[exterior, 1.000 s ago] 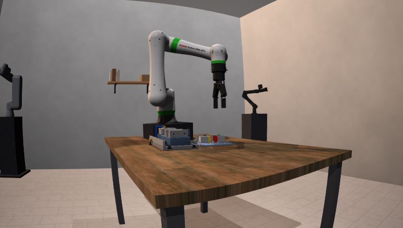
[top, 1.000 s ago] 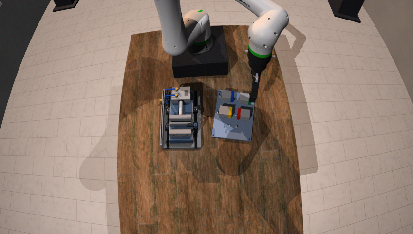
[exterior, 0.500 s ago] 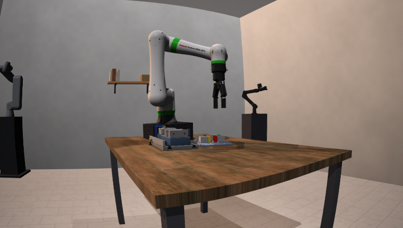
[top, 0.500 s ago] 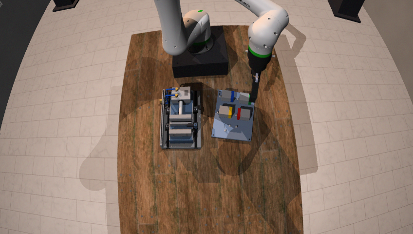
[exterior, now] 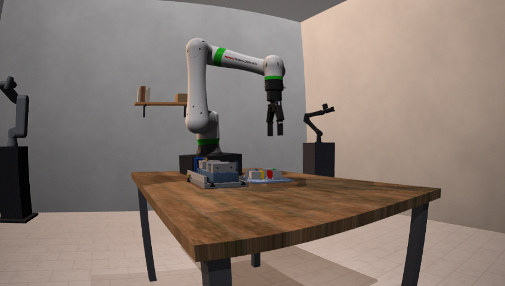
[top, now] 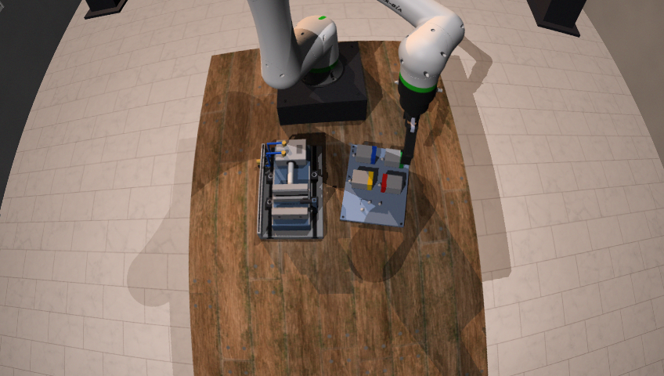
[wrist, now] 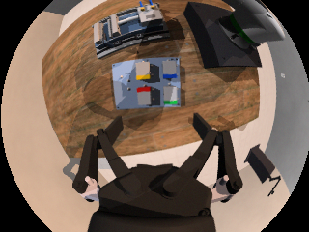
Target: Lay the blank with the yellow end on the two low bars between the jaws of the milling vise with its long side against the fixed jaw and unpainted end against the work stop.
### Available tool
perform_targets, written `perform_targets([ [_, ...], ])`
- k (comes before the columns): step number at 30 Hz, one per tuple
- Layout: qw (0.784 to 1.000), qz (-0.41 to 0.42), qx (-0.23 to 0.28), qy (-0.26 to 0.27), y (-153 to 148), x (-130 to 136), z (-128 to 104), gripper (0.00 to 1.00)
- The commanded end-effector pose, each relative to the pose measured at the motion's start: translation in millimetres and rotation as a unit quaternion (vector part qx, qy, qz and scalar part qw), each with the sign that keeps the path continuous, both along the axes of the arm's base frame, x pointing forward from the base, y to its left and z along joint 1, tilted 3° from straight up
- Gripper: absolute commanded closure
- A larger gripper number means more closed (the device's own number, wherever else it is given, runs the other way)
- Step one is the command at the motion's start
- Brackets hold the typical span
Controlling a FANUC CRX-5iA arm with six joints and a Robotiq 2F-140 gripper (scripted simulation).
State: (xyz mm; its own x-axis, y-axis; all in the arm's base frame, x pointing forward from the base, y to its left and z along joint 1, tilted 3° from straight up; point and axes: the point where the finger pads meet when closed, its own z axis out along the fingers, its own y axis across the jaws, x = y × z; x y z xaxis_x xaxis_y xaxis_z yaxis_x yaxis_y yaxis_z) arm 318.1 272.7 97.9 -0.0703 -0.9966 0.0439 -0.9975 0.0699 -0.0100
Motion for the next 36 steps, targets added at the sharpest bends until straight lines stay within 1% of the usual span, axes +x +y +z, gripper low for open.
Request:
perform_targets([
  [1,1.0,0.0,0.0,-0.001,0.3,0.4,0.7,0.0],
  [3,1.0,0.0,0.0,-0.001,0.3,0.4,0.7,0.0],
  [18,1.0,0.0,0.0,-0.001,-4.3,0.4,-59.2,0.0],
  [36,1.0,0.0,0.001,-0.001,21.0,6.5,-61.2,0.0],
])
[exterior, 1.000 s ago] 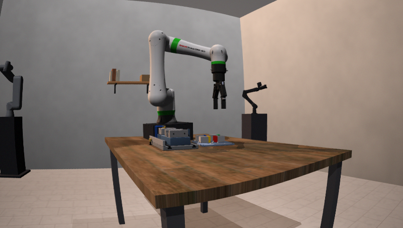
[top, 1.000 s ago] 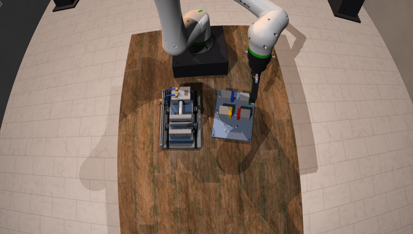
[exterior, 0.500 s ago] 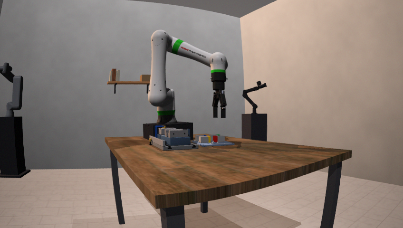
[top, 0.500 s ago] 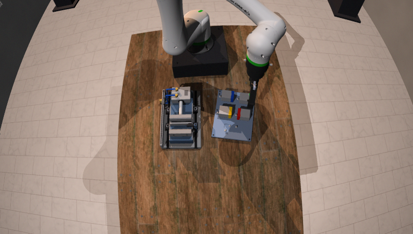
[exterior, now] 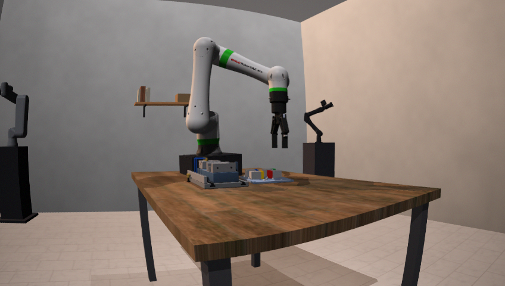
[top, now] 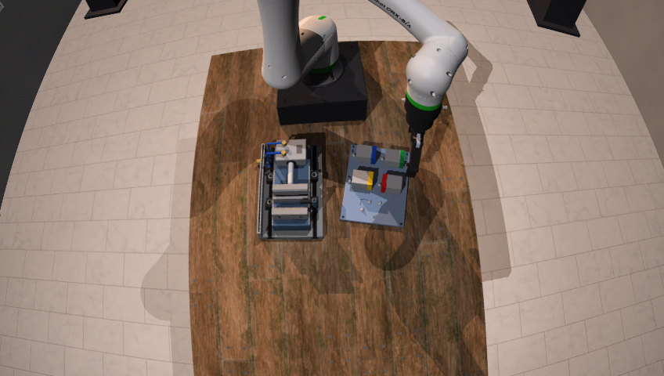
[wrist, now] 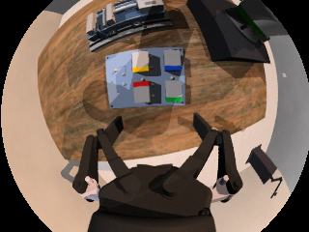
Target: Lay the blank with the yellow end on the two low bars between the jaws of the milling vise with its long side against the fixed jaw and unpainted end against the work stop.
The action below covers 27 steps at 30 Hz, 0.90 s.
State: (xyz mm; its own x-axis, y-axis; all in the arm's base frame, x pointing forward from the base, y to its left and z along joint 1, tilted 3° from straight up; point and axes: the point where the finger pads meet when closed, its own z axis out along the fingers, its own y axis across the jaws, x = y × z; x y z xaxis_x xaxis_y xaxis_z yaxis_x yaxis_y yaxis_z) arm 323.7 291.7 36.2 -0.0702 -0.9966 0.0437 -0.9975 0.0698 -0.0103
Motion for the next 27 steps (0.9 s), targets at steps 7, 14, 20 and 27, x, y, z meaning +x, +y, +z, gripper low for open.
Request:
perform_targets([
  [7,1.0,0.0,0.0,-0.001,0.0,0.3,0.6,0.0],
  [14,1.0,0.0,0.0,0.0,-1.8,-0.1,0.8,0.0],
  [20,1.0,0.0,0.0,0.0,-2.5,-0.3,0.9,0.0],
  [27,1.0,0.0,0.0,0.0,-3.5,-0.6,1.1,0.0],
])
